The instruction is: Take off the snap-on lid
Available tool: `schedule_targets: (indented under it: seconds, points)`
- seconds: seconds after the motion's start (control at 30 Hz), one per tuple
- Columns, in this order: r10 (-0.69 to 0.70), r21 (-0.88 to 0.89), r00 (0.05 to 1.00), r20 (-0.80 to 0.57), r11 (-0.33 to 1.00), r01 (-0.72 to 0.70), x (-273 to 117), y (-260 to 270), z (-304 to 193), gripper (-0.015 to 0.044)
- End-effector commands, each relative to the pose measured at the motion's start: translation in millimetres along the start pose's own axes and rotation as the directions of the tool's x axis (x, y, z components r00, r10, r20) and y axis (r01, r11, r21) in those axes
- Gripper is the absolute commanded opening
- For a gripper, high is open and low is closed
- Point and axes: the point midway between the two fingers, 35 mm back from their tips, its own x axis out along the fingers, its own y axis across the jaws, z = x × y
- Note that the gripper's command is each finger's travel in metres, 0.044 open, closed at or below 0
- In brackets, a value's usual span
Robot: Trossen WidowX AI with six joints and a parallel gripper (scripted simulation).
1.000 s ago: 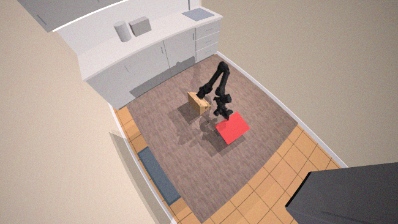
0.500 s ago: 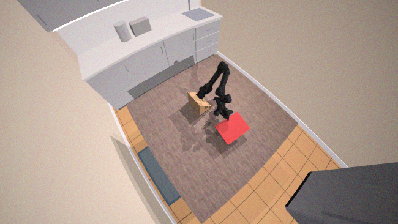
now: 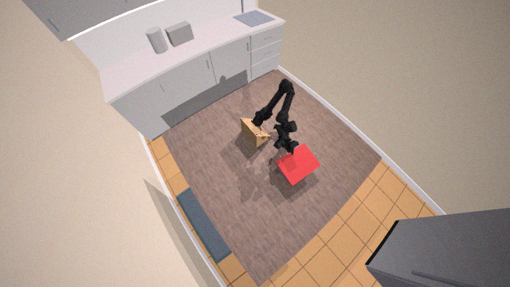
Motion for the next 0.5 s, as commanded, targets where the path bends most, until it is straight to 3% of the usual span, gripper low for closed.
schedule_targets:
  seconds: [0.0, 0.47]
  points:
    - [0.000, 0.004, 1.000, 0.001, 1.000, 0.000, 1.3, 0.9, 0.5, 0.0000]
    - [0.009, 0.005, 1.000, 0.007, 1.000, -0.009, -4.0, 5.6, -0.2, 0.0000]
